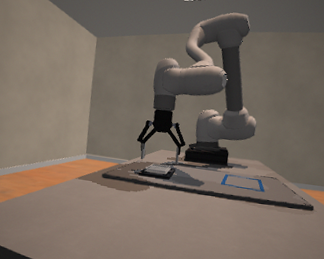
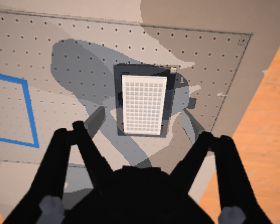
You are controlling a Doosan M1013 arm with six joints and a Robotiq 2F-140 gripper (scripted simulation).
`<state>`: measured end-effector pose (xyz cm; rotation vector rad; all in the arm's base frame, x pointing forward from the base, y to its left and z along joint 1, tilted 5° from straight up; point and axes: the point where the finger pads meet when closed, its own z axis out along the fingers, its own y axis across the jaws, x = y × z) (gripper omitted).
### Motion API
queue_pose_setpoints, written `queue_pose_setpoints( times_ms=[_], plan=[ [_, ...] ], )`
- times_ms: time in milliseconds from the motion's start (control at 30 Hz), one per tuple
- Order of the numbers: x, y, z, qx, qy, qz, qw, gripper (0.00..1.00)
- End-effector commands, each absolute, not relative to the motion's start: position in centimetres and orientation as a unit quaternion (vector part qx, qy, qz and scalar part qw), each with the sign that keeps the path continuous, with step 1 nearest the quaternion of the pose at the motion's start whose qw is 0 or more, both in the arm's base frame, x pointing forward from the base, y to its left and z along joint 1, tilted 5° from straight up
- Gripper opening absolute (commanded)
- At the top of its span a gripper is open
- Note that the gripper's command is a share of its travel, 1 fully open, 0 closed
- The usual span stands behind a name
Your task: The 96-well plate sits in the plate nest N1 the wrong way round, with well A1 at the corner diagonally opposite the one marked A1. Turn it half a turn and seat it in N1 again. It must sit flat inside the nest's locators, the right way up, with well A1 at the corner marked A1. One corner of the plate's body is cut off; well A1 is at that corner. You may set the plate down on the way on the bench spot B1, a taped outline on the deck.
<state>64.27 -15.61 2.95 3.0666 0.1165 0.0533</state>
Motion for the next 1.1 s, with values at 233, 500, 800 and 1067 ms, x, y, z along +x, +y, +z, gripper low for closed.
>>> queue_pose_setpoints(
  times_ms=[233,500,800,1067],
  plan=[
    [64.3,-15.7,1.6,0.998,0.038,0.017,0.036,1.00],
    [64.4,-15.8,0.7,0.998,0.038,0.017,0.036,1.00],
    [64.4,-15.8,0.7,0.998,0.038,0.017,0.036,1.00],
    [64.4,-15.8,0.7,0.998,0.038,0.017,0.036,0.00]
  ],
)
